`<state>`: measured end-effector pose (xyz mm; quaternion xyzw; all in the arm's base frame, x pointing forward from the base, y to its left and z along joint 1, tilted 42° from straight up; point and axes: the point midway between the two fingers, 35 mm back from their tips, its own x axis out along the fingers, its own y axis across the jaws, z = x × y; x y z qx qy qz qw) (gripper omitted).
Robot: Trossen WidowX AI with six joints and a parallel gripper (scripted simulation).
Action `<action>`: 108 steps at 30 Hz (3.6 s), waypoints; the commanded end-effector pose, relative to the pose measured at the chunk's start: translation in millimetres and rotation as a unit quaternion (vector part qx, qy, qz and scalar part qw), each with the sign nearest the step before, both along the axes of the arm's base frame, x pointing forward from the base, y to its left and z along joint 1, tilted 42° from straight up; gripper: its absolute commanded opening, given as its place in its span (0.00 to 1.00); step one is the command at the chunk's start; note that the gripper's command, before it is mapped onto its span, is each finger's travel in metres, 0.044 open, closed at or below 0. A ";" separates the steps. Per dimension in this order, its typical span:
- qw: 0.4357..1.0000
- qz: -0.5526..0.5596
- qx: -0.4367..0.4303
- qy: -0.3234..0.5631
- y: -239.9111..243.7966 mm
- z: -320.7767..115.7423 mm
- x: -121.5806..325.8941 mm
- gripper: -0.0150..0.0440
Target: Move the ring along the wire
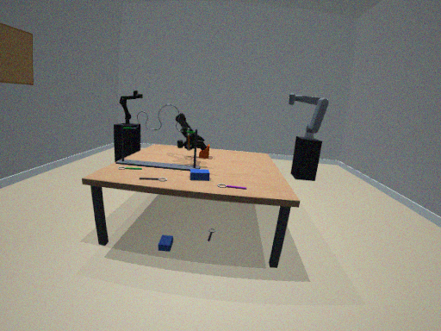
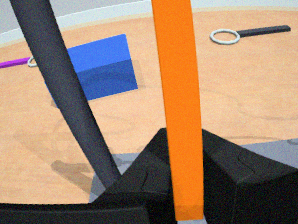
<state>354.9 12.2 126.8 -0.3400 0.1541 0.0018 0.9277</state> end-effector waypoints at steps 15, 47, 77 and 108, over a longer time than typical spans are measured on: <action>1.000 -0.002 0.002 0.002 -9.9 -14.9 0.5 0.00; 1.000 -0.004 0.004 0.001 -9.4 -12.5 -2.4 0.53; 1.000 -0.002 0.002 0.003 -4.5 -0.4 -46.9 0.53; 1.000 0.000 0.000 0.003 -0.3 11.8 -91.5 1.00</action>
